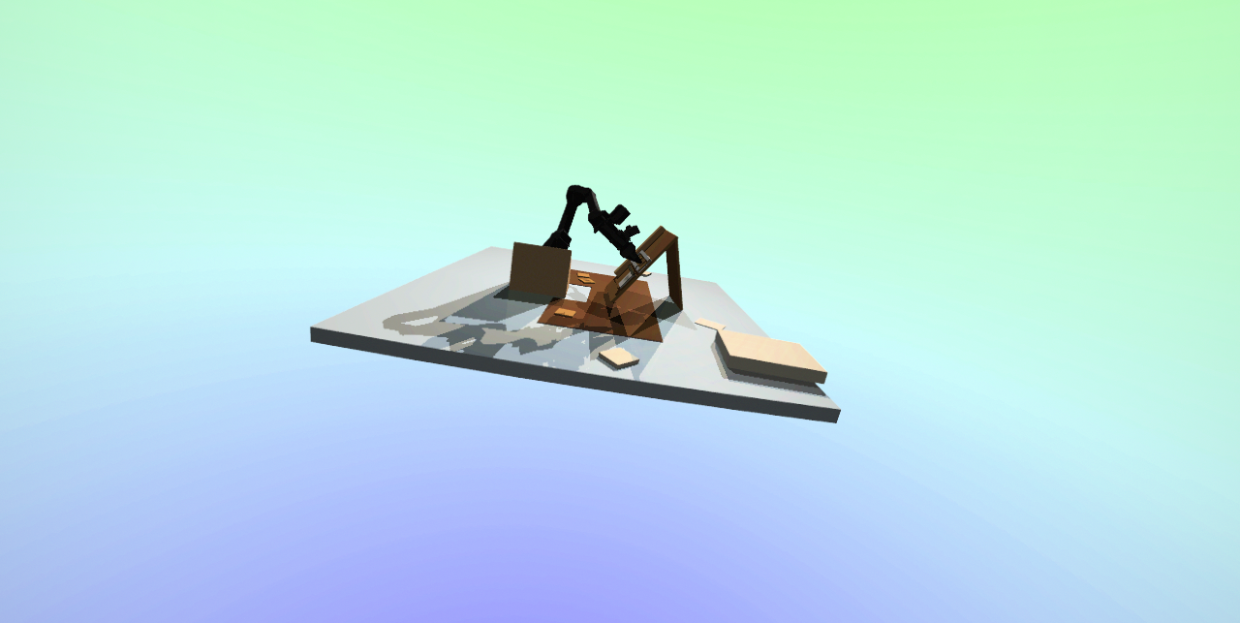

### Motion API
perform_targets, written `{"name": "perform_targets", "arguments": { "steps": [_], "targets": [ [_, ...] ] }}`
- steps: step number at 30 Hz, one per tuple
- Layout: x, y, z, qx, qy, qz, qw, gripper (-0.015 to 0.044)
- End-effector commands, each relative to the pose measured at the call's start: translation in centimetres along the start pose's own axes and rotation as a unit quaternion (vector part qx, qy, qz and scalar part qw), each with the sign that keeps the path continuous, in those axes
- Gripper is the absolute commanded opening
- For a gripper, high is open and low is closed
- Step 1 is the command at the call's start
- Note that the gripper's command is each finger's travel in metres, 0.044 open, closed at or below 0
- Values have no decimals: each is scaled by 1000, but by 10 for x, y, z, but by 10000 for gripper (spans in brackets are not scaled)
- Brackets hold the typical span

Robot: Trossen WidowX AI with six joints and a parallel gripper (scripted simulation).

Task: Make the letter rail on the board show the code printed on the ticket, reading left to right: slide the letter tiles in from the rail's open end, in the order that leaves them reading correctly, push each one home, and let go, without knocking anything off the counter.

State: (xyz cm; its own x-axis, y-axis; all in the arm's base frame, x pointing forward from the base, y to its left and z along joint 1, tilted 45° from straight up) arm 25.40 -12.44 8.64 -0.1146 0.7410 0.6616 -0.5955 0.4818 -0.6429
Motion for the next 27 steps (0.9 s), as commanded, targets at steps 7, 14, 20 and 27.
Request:
{"name": "perform_targets", "arguments": {
  "steps": [7, 14, 20, 27],
  "targets": [
    [-1, 1, 7, -1, -2, 3, 1000, 295],
    [-2, 1, 13, -1, -2, 3, 1000, 295],
    [-2, 2, 17, 0, -2, 3, 1000, 295],
    [-2, 3, 22, 0, -1, 3, 1000, 295]
  ]
}}
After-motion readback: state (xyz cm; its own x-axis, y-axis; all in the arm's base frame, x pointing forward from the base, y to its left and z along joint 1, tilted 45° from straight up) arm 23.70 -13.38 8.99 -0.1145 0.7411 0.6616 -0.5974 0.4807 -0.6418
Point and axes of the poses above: the point midway between the two fingers, 35 mm back from their tips, its own z axis back along the fingers, its own x axis across the jaws, y = z × x, the point moved 9 cm from there along z, back along the fingers, and after that the axes turned 3 degrees about z, right-handed, at the moved point
